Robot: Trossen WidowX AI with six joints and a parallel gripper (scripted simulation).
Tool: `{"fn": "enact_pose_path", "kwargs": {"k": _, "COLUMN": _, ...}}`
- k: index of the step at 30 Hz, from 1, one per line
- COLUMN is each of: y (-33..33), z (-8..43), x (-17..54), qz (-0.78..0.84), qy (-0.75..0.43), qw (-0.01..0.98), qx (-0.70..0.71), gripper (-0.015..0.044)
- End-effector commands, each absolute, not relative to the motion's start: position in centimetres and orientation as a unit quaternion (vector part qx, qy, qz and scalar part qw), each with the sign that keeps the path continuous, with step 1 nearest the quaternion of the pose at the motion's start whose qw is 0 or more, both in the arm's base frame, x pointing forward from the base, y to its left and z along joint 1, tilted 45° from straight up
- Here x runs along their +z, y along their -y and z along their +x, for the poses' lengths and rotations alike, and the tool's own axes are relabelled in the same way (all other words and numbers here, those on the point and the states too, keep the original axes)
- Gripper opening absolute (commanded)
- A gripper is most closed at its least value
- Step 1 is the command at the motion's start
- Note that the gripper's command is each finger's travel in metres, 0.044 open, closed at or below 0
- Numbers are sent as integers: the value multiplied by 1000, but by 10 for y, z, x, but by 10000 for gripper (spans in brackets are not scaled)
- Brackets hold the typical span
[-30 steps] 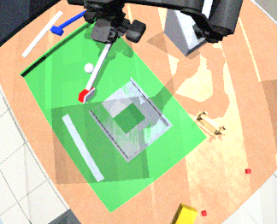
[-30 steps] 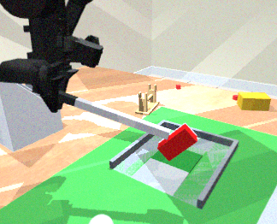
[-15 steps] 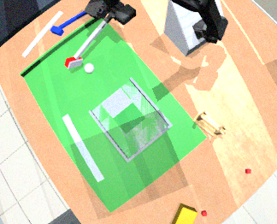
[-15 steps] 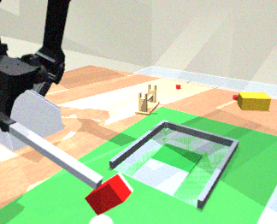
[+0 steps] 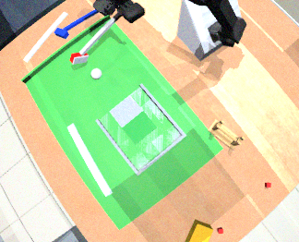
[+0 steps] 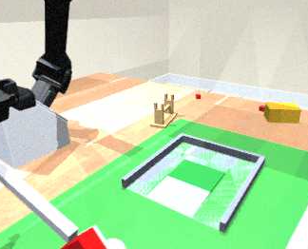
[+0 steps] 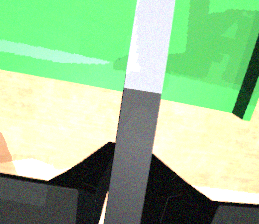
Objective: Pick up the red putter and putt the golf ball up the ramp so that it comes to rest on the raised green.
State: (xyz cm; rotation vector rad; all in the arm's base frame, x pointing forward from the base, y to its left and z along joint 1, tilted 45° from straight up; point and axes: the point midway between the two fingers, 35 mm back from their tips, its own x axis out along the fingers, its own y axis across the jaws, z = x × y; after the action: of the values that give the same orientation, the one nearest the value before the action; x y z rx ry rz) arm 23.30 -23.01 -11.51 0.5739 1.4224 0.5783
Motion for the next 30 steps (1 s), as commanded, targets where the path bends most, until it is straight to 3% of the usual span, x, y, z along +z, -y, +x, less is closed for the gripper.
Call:
{"fn": "enact_pose_path", "kwargs": {"k": 1, "y": 214, "z": 233, "x": -130, "qz": 263, "qy": -633, "qw": 680, "qx": 259, "gripper": 0}}
{"fn": "enact_pose_path", "kwargs": {"k": 30, "y": 188, "z": 235, "x": -157, "qz": 264, "qy": -633, "qw": 680, "qx": 260, "gripper": 0}}
